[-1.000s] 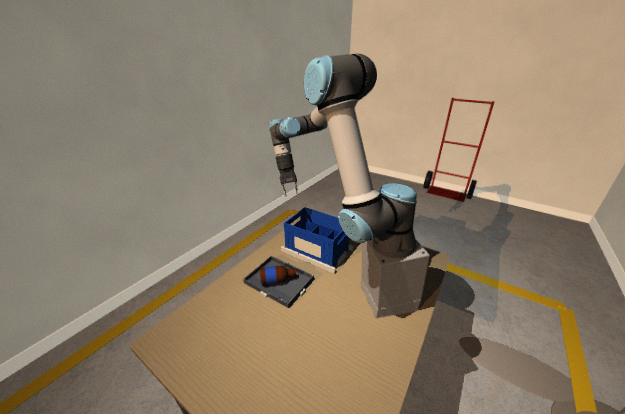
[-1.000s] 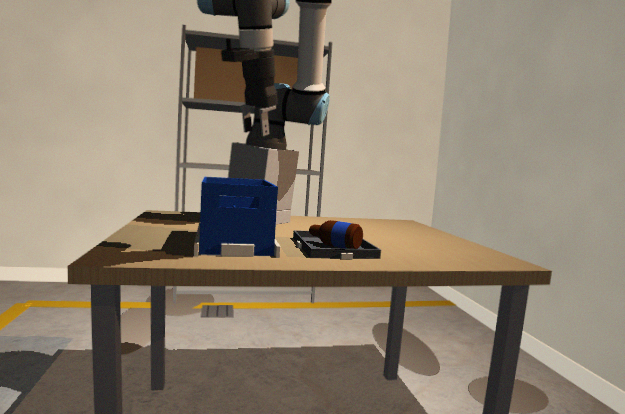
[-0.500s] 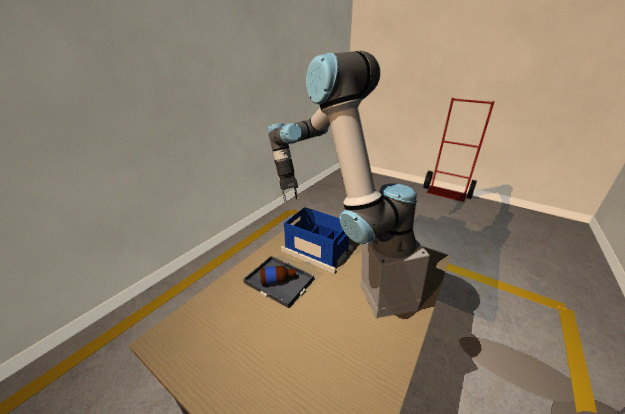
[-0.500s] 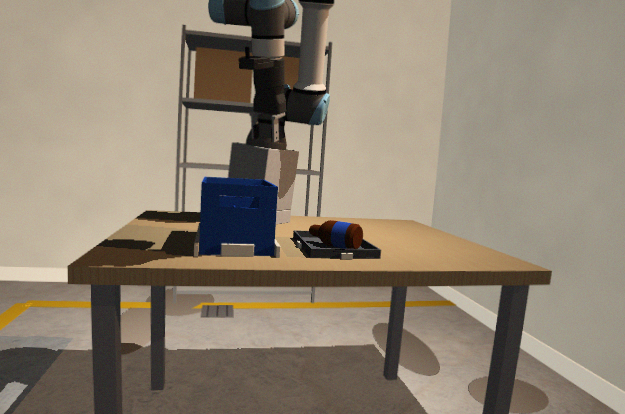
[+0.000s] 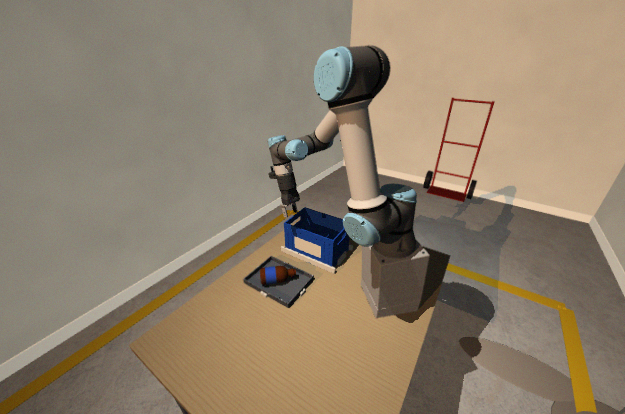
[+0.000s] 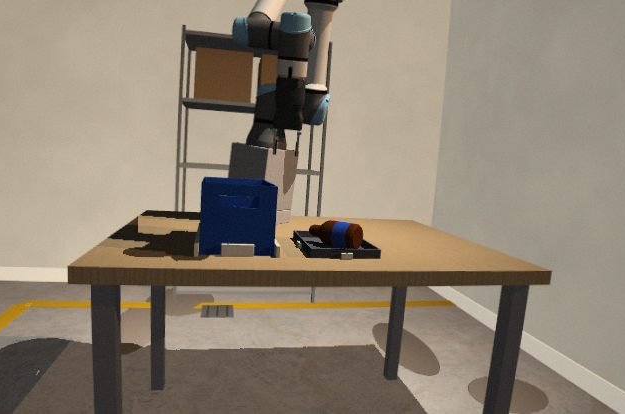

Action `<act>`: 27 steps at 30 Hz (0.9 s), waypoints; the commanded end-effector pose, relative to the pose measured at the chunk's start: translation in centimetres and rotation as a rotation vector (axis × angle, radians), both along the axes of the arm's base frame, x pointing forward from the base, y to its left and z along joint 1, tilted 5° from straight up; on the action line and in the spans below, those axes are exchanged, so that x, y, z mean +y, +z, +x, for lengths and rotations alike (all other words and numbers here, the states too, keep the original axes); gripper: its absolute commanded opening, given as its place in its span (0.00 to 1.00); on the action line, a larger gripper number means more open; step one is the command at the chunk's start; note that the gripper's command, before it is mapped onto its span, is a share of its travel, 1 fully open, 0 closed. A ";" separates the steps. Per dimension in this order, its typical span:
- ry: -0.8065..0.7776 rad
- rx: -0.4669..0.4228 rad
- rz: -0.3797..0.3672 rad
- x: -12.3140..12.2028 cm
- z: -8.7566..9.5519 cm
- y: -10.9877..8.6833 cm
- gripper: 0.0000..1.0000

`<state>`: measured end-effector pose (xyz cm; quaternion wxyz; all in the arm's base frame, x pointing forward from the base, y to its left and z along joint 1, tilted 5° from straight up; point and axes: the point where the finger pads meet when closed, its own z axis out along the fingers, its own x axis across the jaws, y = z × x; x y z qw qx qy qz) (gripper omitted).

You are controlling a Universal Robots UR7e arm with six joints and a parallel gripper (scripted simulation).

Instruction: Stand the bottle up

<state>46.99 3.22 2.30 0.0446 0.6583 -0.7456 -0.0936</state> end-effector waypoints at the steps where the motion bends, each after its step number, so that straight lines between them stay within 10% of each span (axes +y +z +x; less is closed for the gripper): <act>1: 0.076 -0.038 0.007 1.0 -0.5 -0.5 1.00; 27: 0.873 -0.284 0.045 11.4 -7.8 -6.0 1.00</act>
